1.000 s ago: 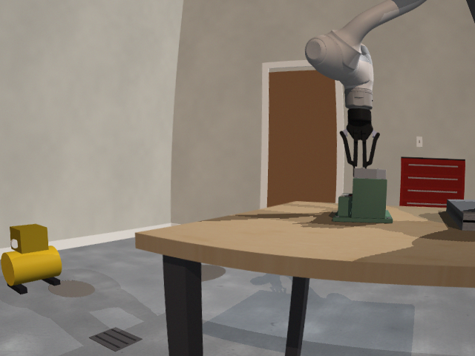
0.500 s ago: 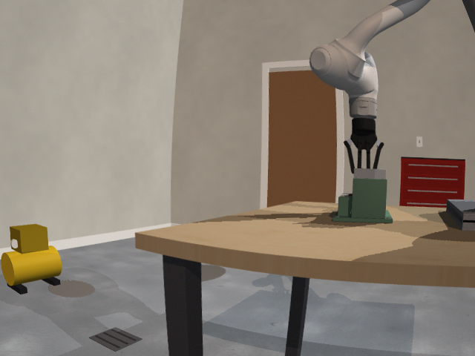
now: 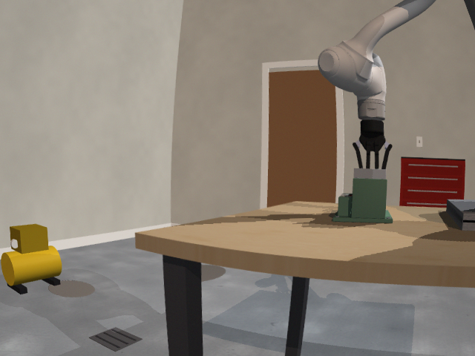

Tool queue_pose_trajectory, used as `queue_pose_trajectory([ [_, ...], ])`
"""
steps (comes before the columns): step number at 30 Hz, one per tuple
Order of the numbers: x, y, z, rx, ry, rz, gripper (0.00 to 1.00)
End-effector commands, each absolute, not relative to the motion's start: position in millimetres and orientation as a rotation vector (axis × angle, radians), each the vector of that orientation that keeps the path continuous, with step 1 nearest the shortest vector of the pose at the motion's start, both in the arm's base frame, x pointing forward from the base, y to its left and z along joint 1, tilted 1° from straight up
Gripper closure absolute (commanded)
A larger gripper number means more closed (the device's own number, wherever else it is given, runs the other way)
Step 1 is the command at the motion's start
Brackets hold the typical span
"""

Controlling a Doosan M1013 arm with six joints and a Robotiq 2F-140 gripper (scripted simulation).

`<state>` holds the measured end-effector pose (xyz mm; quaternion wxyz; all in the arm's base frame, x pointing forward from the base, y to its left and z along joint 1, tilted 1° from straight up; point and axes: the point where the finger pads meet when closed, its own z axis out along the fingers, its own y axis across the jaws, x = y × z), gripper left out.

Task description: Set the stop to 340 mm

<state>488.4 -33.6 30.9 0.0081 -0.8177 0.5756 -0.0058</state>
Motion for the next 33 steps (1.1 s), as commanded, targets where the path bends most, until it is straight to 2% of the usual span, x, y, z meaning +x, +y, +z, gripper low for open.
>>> queue_pose_trajectory([
  [1,479,-35,33,-2.55,1.805,-0.013,0.96],
  [33,482,-35,84,-2.55,1.805,-0.013,0.96],
])
